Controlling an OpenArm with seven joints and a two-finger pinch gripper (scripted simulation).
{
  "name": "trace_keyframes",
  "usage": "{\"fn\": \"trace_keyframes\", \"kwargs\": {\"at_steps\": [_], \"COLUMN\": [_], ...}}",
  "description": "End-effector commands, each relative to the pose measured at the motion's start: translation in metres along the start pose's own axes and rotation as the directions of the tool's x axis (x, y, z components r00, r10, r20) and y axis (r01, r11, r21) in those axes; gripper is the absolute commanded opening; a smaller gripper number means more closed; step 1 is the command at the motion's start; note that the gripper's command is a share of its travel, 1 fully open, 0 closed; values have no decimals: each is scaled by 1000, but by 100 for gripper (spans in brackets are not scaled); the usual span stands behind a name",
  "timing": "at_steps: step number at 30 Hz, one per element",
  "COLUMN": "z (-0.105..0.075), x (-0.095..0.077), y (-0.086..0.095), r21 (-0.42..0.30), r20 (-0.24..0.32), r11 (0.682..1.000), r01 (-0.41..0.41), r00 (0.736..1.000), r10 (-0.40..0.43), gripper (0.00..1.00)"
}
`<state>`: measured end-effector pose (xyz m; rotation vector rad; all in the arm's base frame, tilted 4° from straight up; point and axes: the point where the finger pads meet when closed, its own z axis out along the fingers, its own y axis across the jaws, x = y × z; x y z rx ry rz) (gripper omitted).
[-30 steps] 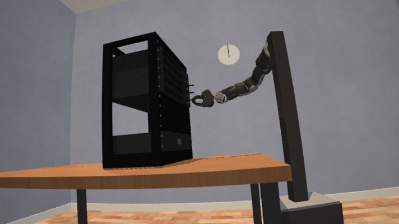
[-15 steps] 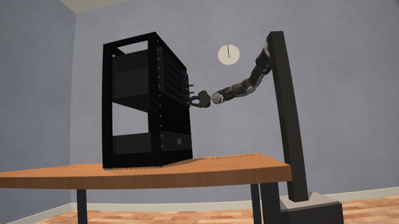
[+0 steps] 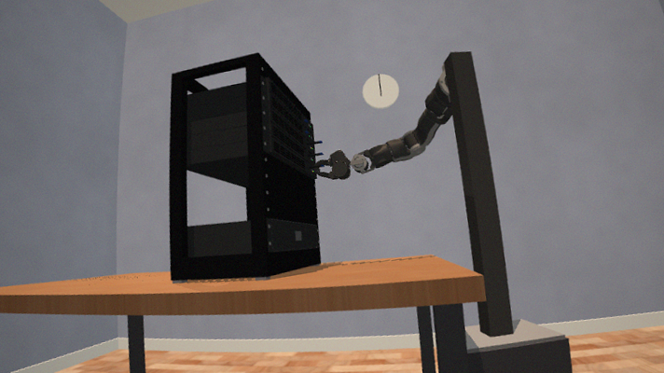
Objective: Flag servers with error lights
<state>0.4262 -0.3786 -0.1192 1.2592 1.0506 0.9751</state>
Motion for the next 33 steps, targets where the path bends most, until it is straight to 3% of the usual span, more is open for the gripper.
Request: {"fn": "trace_keyframes", "kwargs": {"at_steps": [1, 33], "z": [1, 4], "x": [1, 2], "y": [2, 4], "r21": [-3, -2], "r20": [-3, -3], "r11": [1000, 1000], "r01": [-2, -2], "r00": [1000, 1000], "r10": [2, 2], "gripper": [0, 0]}}
